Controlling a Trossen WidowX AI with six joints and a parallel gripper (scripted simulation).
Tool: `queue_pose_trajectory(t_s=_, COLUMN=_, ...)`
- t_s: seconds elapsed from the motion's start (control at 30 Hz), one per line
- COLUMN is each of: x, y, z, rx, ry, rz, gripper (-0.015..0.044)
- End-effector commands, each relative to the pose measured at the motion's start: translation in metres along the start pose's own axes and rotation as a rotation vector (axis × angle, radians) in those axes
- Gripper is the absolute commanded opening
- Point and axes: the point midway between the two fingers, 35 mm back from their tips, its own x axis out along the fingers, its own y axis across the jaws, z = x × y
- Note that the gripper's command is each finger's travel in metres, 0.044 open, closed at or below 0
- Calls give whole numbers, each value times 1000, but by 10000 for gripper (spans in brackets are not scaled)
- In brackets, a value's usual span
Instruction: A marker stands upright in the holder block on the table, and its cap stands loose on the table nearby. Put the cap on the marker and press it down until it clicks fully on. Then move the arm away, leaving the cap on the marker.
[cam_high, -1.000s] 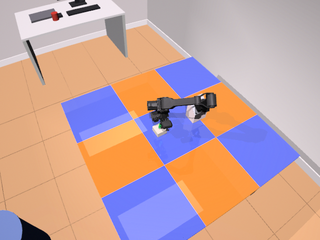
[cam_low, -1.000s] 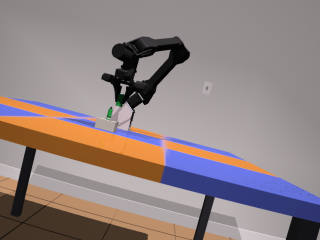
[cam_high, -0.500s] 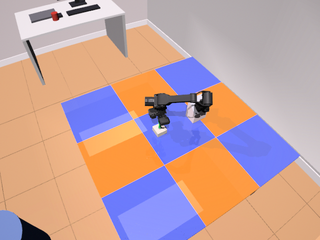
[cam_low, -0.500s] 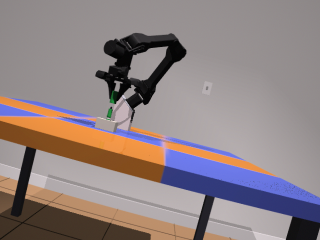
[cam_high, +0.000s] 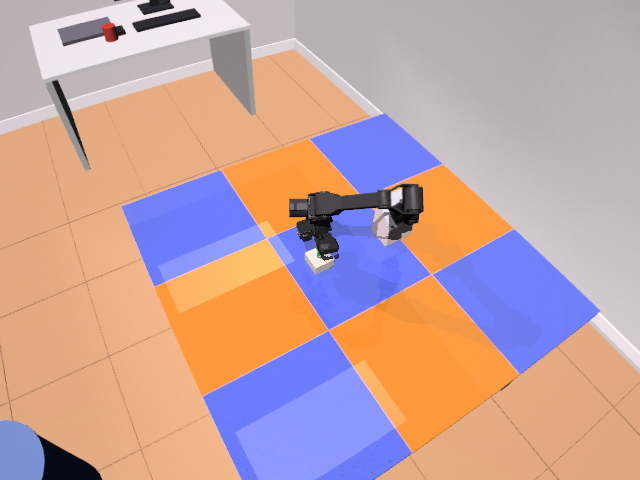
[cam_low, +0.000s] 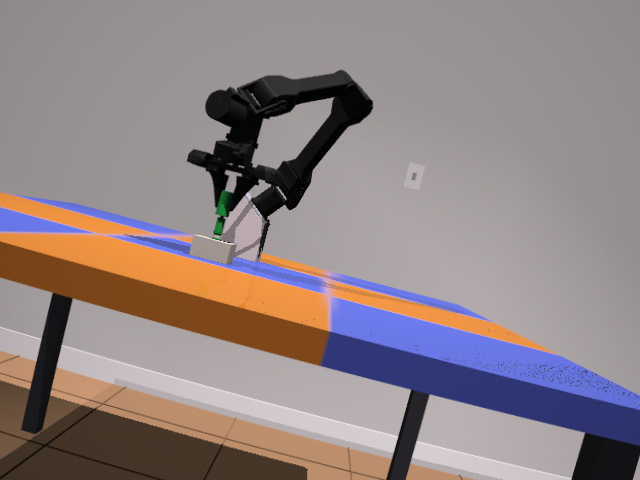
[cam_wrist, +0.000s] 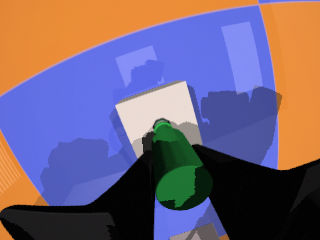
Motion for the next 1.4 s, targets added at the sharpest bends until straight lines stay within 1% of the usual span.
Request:
queue_pose_trajectory(t_s=0.0, x=10, y=0, z=-1, rx=8, ry=6, rz=4, gripper=0)
queue_pose_trajectory(t_s=0.5, x=34, y=0, z=-2, rx=7, ry=6, rz=6, gripper=0)
queue_pose_trajectory(t_s=1.0, x=35, y=0, z=-2, rx=7, ry=6, rz=6, gripper=0)
queue_pose_trajectory(t_s=1.37, x=34, y=0, z=-3, rx=3, ry=7, rz=3, gripper=289)
